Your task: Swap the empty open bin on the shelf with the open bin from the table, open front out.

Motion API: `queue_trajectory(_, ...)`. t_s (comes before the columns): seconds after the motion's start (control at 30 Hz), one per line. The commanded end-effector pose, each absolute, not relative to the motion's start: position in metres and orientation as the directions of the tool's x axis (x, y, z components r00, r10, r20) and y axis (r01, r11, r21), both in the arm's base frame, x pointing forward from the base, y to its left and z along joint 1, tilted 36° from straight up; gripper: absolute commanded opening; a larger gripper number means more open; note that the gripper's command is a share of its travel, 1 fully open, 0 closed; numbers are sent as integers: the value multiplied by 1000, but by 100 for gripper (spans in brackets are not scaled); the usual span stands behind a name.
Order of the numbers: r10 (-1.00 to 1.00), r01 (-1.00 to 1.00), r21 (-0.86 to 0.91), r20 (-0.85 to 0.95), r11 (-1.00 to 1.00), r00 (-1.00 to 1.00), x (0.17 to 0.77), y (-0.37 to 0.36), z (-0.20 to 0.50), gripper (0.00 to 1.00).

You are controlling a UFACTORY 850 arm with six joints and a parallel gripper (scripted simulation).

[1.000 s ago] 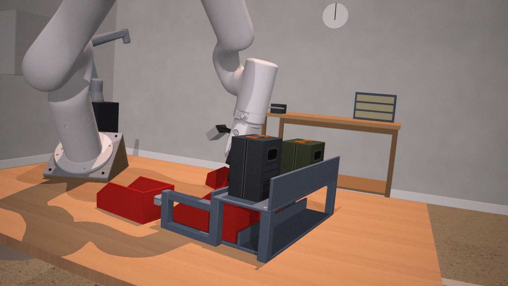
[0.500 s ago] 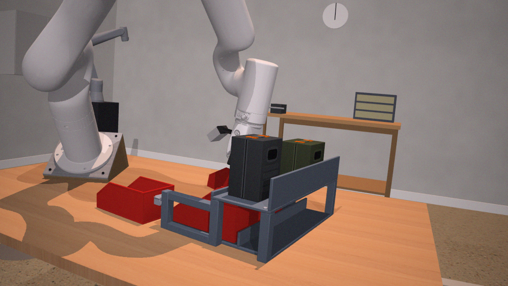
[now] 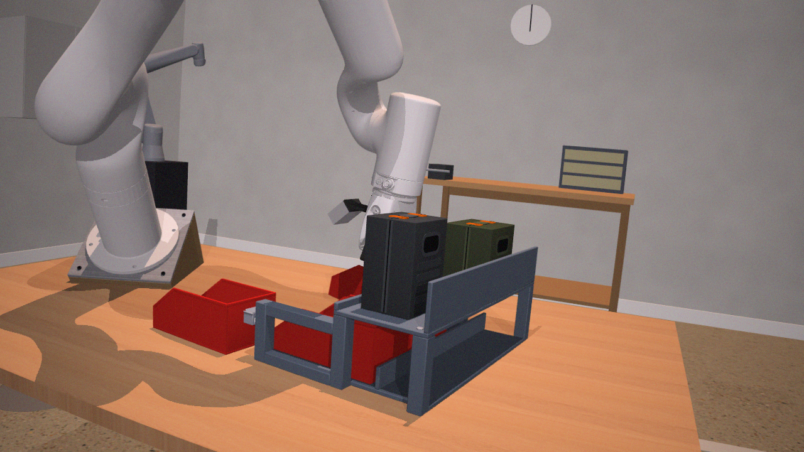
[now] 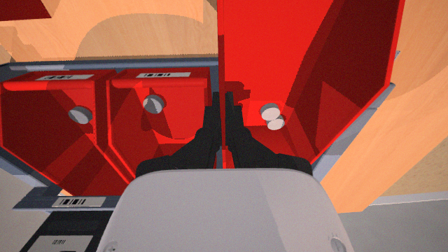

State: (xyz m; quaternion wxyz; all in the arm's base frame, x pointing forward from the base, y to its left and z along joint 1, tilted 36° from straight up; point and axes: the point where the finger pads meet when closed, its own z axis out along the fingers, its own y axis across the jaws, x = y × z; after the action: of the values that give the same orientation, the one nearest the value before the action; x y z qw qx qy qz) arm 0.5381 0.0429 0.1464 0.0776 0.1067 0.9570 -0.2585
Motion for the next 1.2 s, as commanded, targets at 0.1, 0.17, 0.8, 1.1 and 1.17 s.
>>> queue_trajectory(0.1,164,245,-477,-205,844,-965,539,43,147,0)
queue_trajectory(0.17,164,245,-477,-205,844,-965,539,43,147,0)
queue_trajectory(0.8,162,245,-477,-209,844,-965,541,43,148,0)
queue_trajectory(1.1,158,245,-477,-215,844,-964,545,42,149,0)
queue_trajectory(1.17,157,245,-477,-216,844,-964,547,42,149,0)
